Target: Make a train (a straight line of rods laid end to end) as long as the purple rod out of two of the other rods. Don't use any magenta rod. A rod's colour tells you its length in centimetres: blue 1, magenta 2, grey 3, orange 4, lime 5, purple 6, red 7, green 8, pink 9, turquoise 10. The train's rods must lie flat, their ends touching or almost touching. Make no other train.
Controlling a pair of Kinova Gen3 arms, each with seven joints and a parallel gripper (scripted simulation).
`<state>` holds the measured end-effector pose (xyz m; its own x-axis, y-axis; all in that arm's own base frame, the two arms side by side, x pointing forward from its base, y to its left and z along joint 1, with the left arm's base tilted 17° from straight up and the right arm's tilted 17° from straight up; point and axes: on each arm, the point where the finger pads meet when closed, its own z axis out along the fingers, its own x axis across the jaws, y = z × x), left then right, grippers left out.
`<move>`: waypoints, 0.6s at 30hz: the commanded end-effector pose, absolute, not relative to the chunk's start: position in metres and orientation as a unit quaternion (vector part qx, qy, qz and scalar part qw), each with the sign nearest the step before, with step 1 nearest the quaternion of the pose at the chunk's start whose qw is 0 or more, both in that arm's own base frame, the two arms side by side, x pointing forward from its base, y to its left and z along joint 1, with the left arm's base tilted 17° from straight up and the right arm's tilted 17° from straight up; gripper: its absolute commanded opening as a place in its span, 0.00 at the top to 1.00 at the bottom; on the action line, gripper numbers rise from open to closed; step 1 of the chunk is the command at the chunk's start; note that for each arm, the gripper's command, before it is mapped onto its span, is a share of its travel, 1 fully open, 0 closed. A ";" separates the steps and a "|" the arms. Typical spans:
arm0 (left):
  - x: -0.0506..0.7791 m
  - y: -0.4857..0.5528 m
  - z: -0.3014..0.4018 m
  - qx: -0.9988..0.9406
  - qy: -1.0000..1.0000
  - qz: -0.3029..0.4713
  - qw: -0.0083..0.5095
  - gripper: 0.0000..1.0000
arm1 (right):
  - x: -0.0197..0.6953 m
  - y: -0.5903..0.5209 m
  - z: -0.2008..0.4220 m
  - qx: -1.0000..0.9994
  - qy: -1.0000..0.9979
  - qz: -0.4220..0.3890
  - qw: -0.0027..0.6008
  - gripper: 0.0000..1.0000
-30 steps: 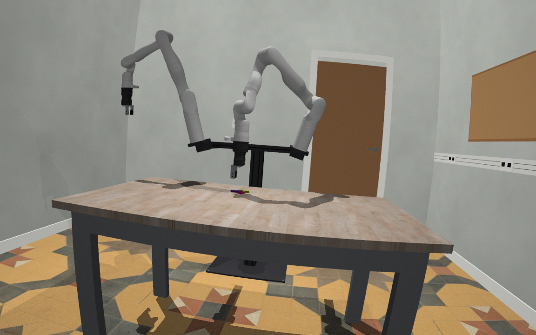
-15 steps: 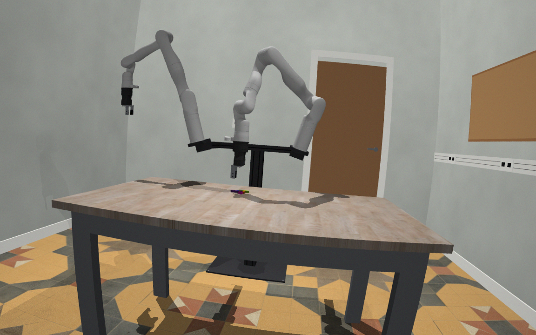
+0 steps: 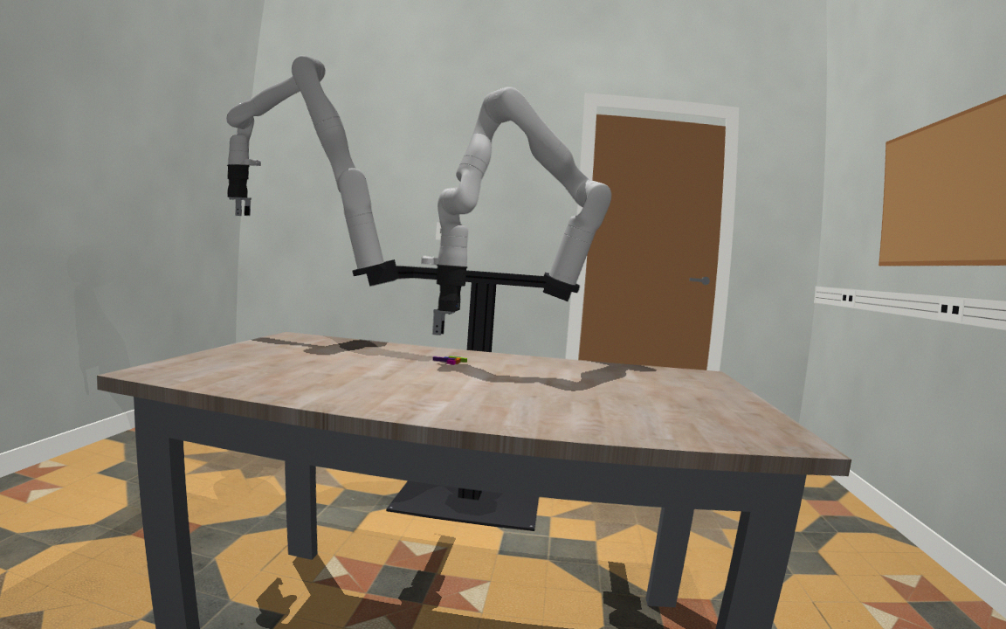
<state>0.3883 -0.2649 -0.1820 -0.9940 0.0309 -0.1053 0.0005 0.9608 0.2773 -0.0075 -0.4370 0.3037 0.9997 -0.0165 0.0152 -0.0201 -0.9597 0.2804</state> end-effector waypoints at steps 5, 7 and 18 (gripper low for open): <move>0.389 -0.265 -0.183 0.008 0.989 0.139 0.055 0.46 | -0.008 -0.437 0.304 0.990 -0.009 0.007 0.143 0.00; 0.389 -0.265 -0.183 0.008 0.989 0.140 0.054 0.46 | -0.008 -0.437 0.304 0.990 -0.009 0.007 0.143 0.00; 0.390 -0.263 -0.192 0.008 0.989 0.140 0.054 0.46 | -0.008 -0.437 0.304 0.990 -0.009 0.007 0.143 0.00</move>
